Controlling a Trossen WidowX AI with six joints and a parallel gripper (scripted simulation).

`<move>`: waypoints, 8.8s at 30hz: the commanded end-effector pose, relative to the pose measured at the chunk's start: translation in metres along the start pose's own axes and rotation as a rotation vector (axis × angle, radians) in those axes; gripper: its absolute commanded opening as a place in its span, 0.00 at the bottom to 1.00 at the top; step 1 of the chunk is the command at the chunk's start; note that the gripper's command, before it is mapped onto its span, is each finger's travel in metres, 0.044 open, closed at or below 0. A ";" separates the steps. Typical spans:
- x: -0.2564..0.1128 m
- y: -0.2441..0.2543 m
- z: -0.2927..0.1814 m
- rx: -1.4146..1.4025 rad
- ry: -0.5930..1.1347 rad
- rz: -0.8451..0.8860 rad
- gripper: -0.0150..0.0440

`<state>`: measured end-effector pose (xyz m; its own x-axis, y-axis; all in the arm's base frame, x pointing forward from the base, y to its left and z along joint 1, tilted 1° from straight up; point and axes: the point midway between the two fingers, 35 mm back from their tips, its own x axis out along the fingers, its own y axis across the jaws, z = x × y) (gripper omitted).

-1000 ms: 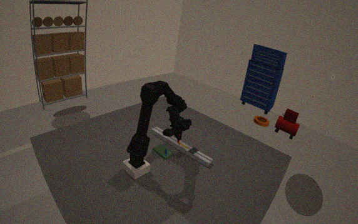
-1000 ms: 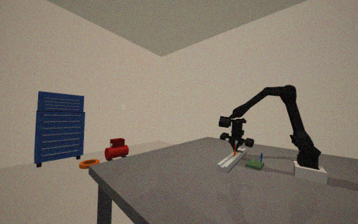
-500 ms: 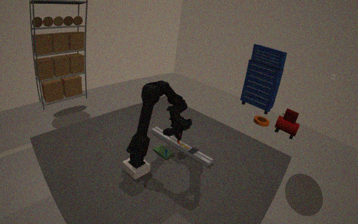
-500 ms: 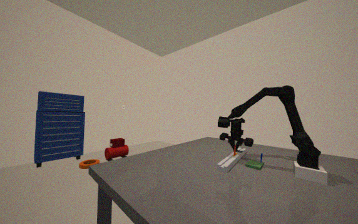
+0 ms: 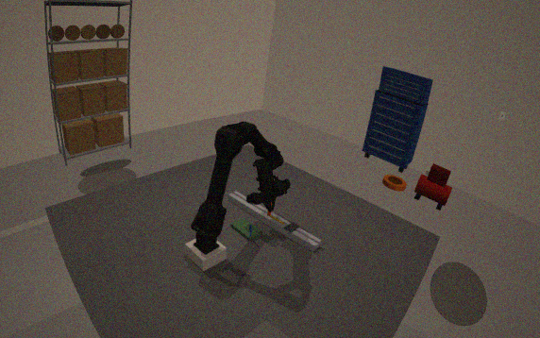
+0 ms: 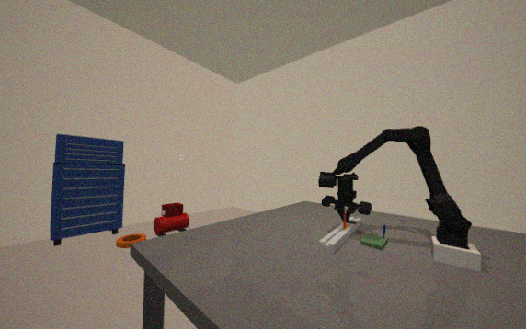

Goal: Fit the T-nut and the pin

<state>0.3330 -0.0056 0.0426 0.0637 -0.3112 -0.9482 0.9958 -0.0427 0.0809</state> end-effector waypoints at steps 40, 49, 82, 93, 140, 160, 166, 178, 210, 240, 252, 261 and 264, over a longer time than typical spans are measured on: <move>0.007 0.004 0.021 -0.012 -0.005 -0.038 0.00; 0.011 0.004 0.036 -0.012 -0.007 -0.038 0.00; 0.015 0.004 0.046 -0.008 -0.005 -0.040 0.04; 0.015 0.004 0.046 -0.008 -0.005 -0.040 0.50; -0.063 -0.132 0.055 -1.211 0.305 0.124 1.00; -0.003 -0.138 0.035 -1.211 0.305 0.124 1.00; 0.007 -0.138 0.032 -1.211 0.305 0.124 1.00; 0.025 -0.141 0.027 -1.211 0.305 0.124 1.00; 0.032 -0.142 0.025 -1.211 0.305 0.123 0.00; -0.008 -0.140 0.038 -1.208 0.307 0.120 0.00; -0.043 -0.139 0.048 -1.211 0.305 0.124 0.00; -0.046 -0.123 0.056 -1.190 0.312 0.120 0.00; -0.046 -0.114 0.060 -1.179 0.316 0.118 0.00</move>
<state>0.2063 -0.0406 0.0940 0.0123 -0.0094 -0.9999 0.4187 0.9081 -0.0034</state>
